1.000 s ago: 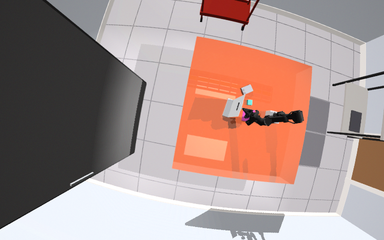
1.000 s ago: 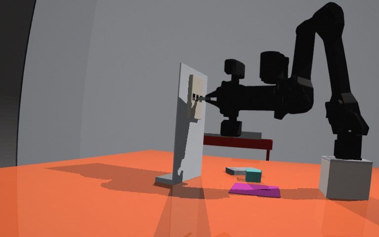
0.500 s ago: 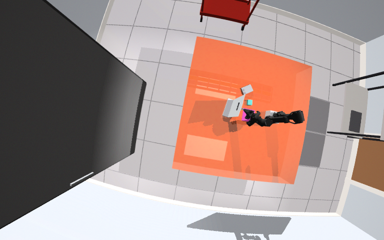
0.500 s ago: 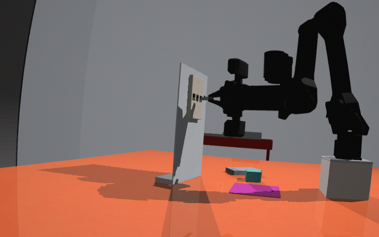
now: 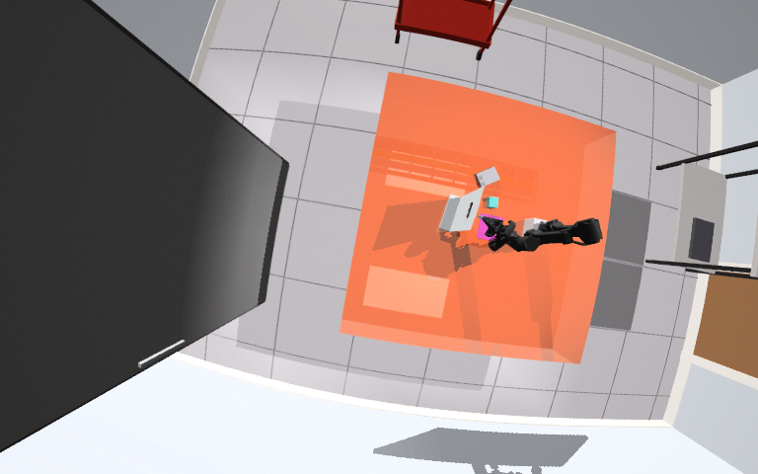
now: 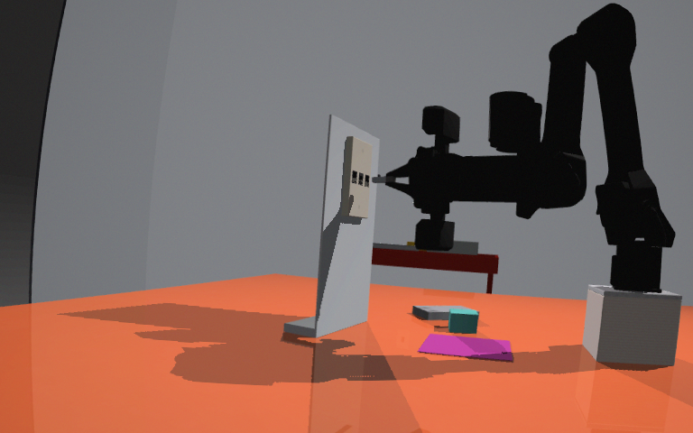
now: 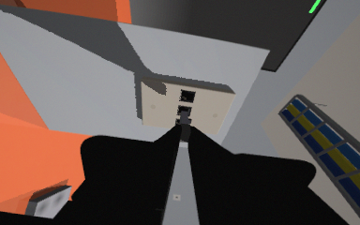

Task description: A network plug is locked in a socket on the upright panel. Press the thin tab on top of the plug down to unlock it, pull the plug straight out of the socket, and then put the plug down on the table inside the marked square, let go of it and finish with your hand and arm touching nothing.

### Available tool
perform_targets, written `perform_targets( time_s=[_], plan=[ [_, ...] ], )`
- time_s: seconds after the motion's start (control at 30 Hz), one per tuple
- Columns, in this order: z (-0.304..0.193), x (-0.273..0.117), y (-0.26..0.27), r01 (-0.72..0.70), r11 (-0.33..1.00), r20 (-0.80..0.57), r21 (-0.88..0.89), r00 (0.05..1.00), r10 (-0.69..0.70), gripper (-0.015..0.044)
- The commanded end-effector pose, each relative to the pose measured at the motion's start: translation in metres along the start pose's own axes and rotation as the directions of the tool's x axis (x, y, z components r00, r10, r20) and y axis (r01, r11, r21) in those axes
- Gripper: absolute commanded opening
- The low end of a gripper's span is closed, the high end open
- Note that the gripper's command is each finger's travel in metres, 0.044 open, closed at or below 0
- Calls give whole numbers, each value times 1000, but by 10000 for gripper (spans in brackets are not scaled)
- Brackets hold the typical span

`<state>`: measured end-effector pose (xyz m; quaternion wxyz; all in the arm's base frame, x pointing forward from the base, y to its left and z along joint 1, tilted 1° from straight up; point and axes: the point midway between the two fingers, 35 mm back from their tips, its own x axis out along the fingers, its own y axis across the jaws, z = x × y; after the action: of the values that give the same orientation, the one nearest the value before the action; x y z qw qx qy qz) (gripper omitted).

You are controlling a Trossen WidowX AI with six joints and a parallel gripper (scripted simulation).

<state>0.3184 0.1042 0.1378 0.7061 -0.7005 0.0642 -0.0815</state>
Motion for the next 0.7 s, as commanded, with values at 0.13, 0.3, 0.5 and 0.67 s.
perform_targets(
  time_s=[0.13, 0.3, 0.5, 0.67],
  plan=[
    [-2, -7, 2, -4, 1000, -5, -6, 1000, 4, 0],
    [-2, -10, 2, -5, 1000, -5, -6, 1000, 4, 0],
    [-1, -13, 2, -5, 1000, -5, -6, 1000, 5, 0],
    [-1, -16, 2, -5, 1000, -5, -6, 1000, 5, 0]
  ],
)
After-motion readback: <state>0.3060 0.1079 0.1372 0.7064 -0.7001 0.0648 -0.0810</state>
